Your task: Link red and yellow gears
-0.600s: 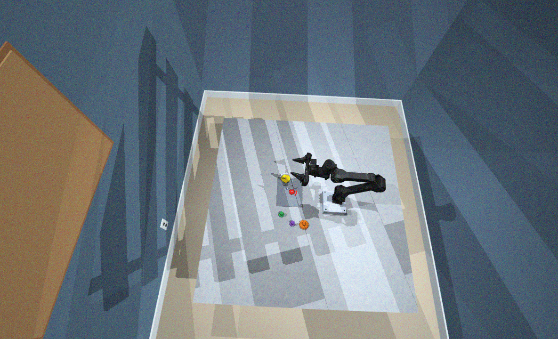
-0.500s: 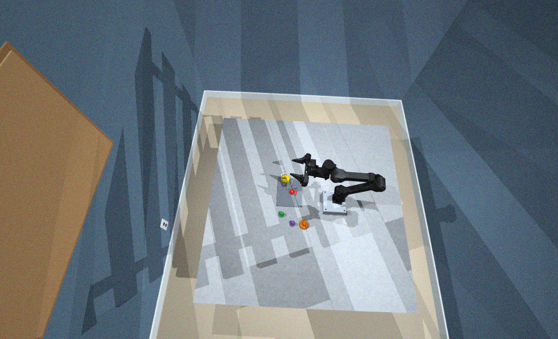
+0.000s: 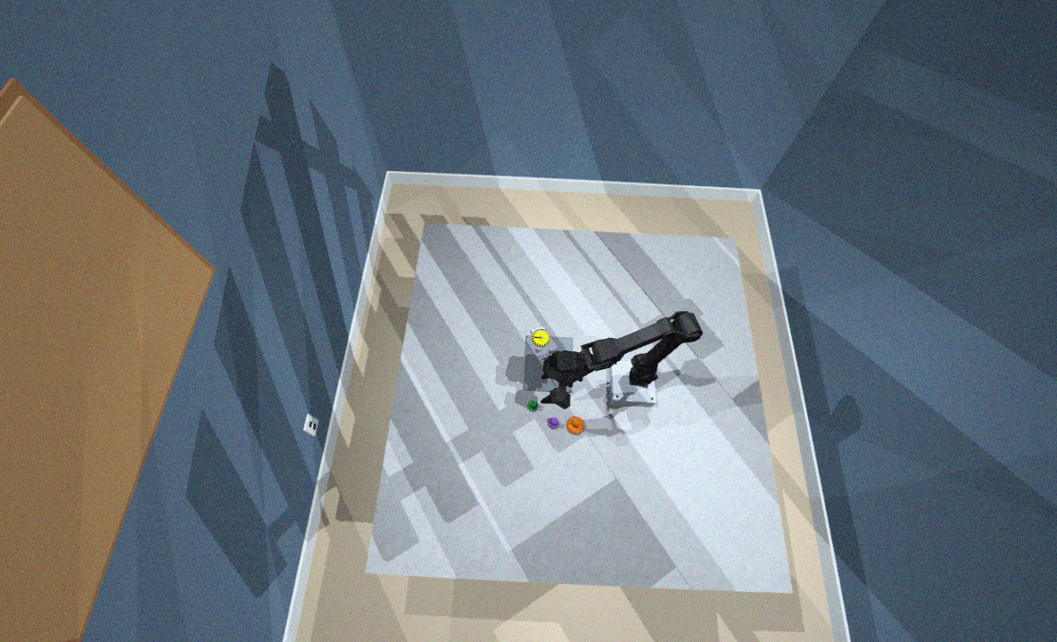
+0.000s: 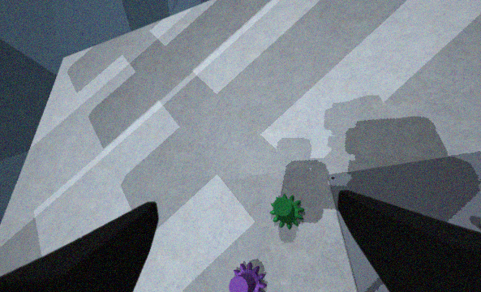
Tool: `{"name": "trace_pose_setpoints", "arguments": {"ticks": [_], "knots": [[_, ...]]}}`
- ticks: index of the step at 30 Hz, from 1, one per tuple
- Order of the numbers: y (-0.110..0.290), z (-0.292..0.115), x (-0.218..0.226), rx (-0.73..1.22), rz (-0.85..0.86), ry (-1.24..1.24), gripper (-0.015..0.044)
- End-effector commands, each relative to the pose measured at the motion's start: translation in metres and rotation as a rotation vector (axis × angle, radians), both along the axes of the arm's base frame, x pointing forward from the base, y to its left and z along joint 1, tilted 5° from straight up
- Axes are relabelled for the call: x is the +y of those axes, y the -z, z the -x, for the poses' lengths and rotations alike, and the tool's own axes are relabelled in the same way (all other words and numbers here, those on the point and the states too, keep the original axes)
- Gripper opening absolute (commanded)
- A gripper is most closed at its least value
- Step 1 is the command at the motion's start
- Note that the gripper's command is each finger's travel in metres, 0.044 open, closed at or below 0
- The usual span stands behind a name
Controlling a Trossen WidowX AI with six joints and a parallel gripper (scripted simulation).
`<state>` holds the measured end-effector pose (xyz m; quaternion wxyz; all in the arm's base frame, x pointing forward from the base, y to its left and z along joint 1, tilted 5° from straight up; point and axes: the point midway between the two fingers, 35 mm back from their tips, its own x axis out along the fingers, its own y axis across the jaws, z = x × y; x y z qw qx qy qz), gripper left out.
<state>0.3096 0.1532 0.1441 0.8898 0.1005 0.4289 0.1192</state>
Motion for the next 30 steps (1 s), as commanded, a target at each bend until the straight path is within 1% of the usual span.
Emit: {"name": "trace_pose_setpoints", "arguments": {"ticks": [1,4,7,9,16,19,30], "knots": [[0.041,0.031,0.027,0.238,0.067,-0.020,0.0440],[0.072,0.065,0.043,0.436,0.165,-0.025,0.0440],[0.097,0.101,0.051,0.610,0.298,-0.013,0.0440],[0.105,0.117,0.052,0.677,0.366,-0.004,0.0440],[0.108,0.117,0.051,0.684,0.375,-0.002,0.0440],[0.120,0.117,0.050,0.684,0.375,-0.002,0.0440],[0.132,0.117,0.050,0.684,0.375,-0.002,0.0440]]}}
